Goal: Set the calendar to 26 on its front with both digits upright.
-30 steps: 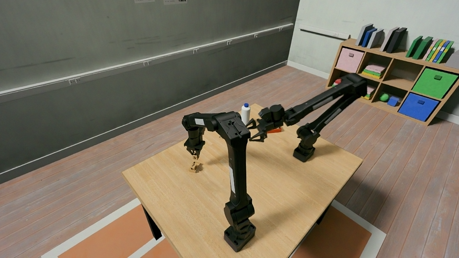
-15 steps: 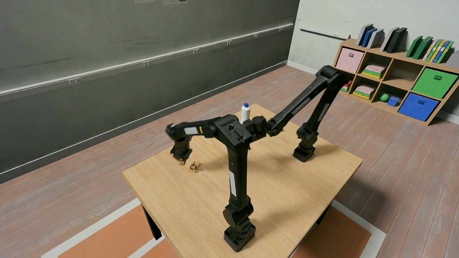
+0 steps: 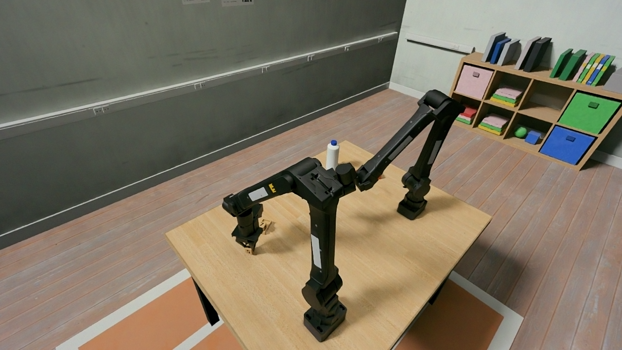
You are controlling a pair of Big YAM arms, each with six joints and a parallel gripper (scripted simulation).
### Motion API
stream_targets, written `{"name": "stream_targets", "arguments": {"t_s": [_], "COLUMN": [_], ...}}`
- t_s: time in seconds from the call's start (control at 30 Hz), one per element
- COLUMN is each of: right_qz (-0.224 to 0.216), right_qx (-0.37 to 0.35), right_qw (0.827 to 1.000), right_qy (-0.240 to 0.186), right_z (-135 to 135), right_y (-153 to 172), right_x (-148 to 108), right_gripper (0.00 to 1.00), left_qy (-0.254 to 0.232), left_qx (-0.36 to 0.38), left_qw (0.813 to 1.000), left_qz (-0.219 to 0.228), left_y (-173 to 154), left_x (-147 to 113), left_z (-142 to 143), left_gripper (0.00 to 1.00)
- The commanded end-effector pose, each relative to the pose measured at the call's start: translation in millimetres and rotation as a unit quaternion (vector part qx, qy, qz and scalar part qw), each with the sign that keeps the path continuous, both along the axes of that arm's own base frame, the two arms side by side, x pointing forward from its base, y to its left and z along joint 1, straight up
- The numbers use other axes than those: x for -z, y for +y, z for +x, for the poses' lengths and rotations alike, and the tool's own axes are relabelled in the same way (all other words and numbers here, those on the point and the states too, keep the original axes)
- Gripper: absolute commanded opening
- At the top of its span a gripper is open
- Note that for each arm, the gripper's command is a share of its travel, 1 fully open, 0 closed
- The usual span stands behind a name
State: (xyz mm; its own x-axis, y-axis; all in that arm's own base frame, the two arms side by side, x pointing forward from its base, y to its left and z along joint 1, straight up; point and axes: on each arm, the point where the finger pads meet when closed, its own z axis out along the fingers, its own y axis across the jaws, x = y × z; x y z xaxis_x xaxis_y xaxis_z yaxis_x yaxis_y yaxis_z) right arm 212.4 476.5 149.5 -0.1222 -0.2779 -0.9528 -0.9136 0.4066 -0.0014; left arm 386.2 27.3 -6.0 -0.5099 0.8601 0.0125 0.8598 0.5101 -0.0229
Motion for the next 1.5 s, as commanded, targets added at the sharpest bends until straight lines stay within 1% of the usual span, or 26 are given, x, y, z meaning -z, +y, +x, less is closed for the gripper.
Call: {"name": "stream_targets", "arguments": {"t_s": [0.0, 0.1, 0.13, 0.17, 0.23, 0.37, 0.4, 0.43, 0.47, 0.57, 0.63, 0.73, 1.07, 1.1, 1.13, 1.17, 1.2, 1.27, 1.33, 1.37, 1.4, 1.43, 1.47], "right_qz": [0.035, 0.035, 0.017, 0.017, 0.017, 0.017, 0.017, 0.017, 0.017, 0.017, 0.017, 0.017, 0.017, 0.017, 0.017, 0.017, 0.017, 0.017, 0.017, 0.017, 0.017, 0.017, 0.017], "right_qx": [-0.003, -0.003, 0.0, 0.0, 0.0, 0.0, 0.0, 0.0, 0.0, 0.0, 0.0, 0.0, 0.0, 0.0, 0.0, 0.0, 0.0, 0.0, 0.0, 0.0, 0.0, 0.0, 0.0], "right_qw": [0.999, 0.999, 1.0, 1.0, 1.0, 1.0, 1.0, 1.0, 1.0, 1.0, 1.0, 1.0, 1.0, 1.0, 1.0, 1.0, 1.0, 1.0, 1.0, 1.0, 1.0, 1.0, 1.0], "right_qy": [-0.012, -0.012, -0.007, -0.007, -0.007, -0.007, -0.007, -0.007, -0.007, -0.007, -0.007, -0.007, -0.007, -0.007, -0.007, -0.007, -0.007, -0.007, -0.007, -0.007, -0.007, -0.007, -0.007], "right_z": [4, 4, 3, 3, 3, 3, 3, 3, 3, 3, 3, 3, 3, 3, 3, 3, 3, 3, 3, 3, 3, 3, 3], "right_y": [18, 18, 9, 9, 9, 9, 9, 9, 9, 9, 9, 9, 9, 9, 9, 9, 9, 9, 9, 9, 9, 9, 9], "right_x": [-31, -31, -16, -16, -16, -16, -16, -16, -16, -16, -16, -16, -16, -16, -16, -16, -16, -16, -16, -16, -16, -16, -16], "right_gripper": [1.0, 1.0, 1.0, 1.0, 1.0, 1.0, 1.0, 1.0, 1.0, 1.0, 1.0, 1.0, 1.0, 1.0, 1.0, 1.0, 1.0, 1.0, 1.0, 1.0, 1.0, 1.0, 1.0], "left_qy": [-0.024, -0.016, -0.016, -0.016, -0.012, -0.012, -0.024, -0.022, -0.011, -0.011, -0.011, -0.02, -0.018, -0.008, -0.015, -0.008, -0.015, -0.018, -0.016, -0.005, -0.015, -0.006, -0.006], "left_qx": [-0.005, -0.005, -0.005, -0.005, 0.0, 0.0, -0.005, -0.005, -0.005, -0.004, -0.002, -0.002, -0.003, -0.003, 0.0, -0.003, 0.0, -0.002, -0.001, -0.001, 0.0, -0.001, -0.001], "left_qw": [1.0, 1.0, 1.0, 1.0, 1.0, 1.0, 1.0, 1.0, 1.0, 1.0, 1.0, 1.0, 1.0, 1.0, 1.0, 1.0, 1.0, 1.0, 1.0, 1.0, 1.0, 1.0, 1.0], "left_qz": [0.003, 0.003, 0.003, 0.003, 0.002, 0.002, 0.003, 0.003, 0.002, 0.002, 0.002, 0.003, 0.003, 0.002, 0.002, 0.002, 0.002, 0.003, 0.003, 0.002, 0.002, 0.002, 0.002], "left_y": [8, 8, 8, 9, 11, 11, 11, 11, 9, 9, 5, 5, 4, 3, 4, 3, 4, 3, 3, 1, 3, 1, 1], "left_x": [-16, -9, -9, -11, -12, -12, -13, -10, -3, 0, 1, -5, 1, 8, 0, 9, 1, 4, 6, 14, 4, 14, 14], "left_z": [14, 12, 12, 20, 25, 25, 31, 31, 20, 21, 21, 22, 18, 7, 16, 8, 15, 16, 15, 3, 13, 5, 5], "left_gripper": [0.24, 0.24, 0.24, 0.24, 0.24, 0.24, 0.24, 0.24, 0.24, 0.24, 0.24, 0.24, 0.24, 0.24, 0.24, 0.24, 0.24, 0.24, 0.24, 0.24, 0.24, 0.24, 0.24]}}
